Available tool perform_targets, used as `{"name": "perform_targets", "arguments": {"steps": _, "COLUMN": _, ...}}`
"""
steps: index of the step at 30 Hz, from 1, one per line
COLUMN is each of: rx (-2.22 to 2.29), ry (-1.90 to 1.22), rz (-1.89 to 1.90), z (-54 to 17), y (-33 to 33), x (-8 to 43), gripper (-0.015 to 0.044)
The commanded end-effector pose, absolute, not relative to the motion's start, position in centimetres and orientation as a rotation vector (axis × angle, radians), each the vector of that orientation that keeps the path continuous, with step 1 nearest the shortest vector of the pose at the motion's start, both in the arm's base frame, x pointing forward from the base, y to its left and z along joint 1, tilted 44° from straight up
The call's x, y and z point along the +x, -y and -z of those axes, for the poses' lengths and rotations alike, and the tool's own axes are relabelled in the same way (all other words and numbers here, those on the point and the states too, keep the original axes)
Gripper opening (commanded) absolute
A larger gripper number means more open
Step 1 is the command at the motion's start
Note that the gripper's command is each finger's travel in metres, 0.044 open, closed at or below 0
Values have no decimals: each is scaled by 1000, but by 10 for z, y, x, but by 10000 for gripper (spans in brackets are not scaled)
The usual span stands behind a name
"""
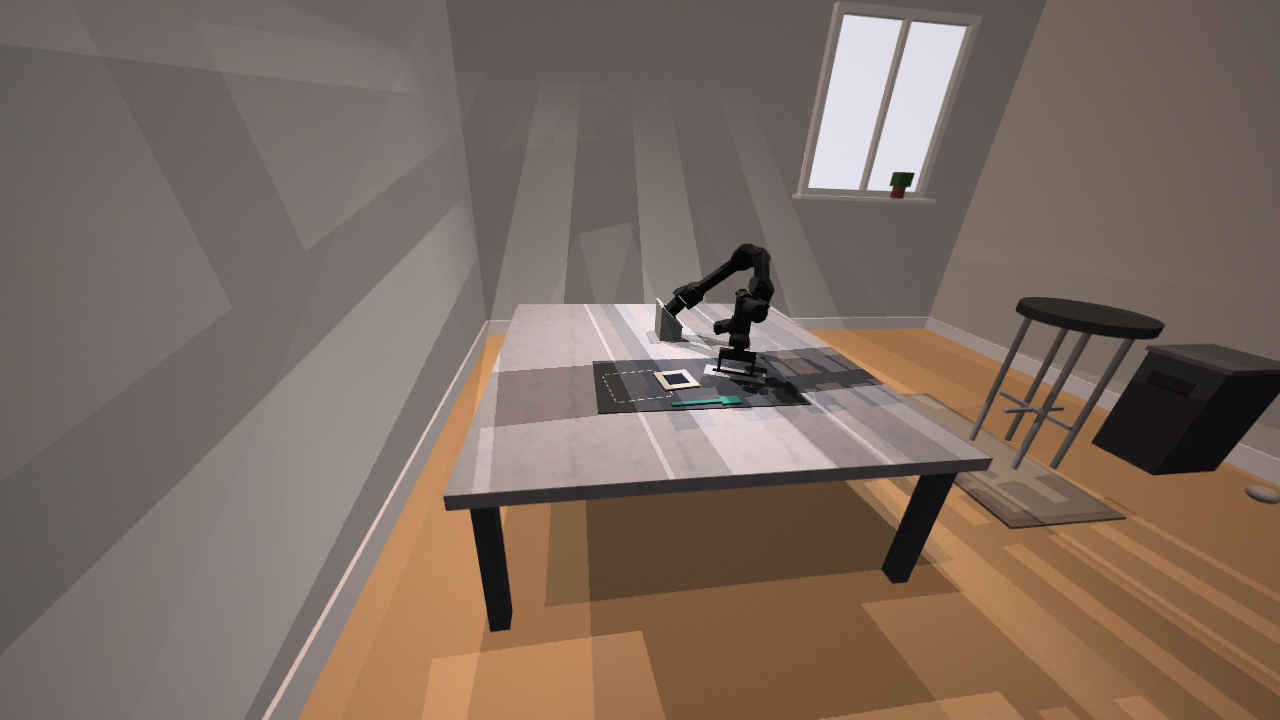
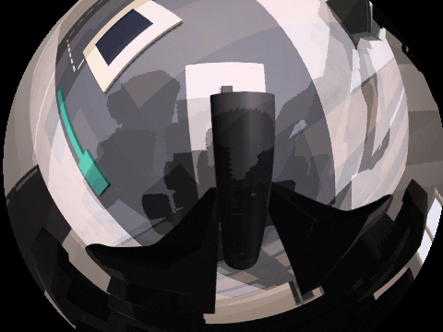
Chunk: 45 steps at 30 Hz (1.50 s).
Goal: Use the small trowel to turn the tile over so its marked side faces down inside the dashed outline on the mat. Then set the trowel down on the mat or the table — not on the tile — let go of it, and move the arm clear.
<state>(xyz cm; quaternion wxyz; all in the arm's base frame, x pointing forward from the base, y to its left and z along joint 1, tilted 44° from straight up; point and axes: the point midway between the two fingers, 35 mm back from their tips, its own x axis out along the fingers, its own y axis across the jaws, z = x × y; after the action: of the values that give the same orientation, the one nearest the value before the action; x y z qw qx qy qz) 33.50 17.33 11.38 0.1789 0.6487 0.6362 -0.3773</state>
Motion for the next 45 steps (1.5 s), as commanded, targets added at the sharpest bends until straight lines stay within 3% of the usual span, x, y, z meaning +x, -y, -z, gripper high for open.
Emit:
{"name": "perform_targets", "arguments": {"steps": 1, "rx": 1819, "ry": -1802, "rz": 1038, "z": -113, "y": -174, "x": 335, "gripper": 130}}
{"name": "perform_targets", "arguments": {"steps": 7, "rx": 1819, "ry": -1802, "rz": 1038, "z": -113, "y": -174, "x": 335, "gripper": 270}}
{"name": "perform_targets", "arguments": {"steps": 36, "rx": 1820, "ry": -1804, "rz": 1037, "z": -144, "y": -144, "x": 336, "gripper": 270}}
{"name": "perform_targets", "arguments": {"steps": 38, "rx": 1827, "ry": -1797, "rz": 1044, "z": -147, "y": -139, "x": 338, "gripper": 300}}
{"name": "perform_targets", "arguments": {"steps": 45, "rx": 1806, "ry": -1794, "rz": 1012, "z": -152, "y": -134, "x": 337, "gripper": 300}}
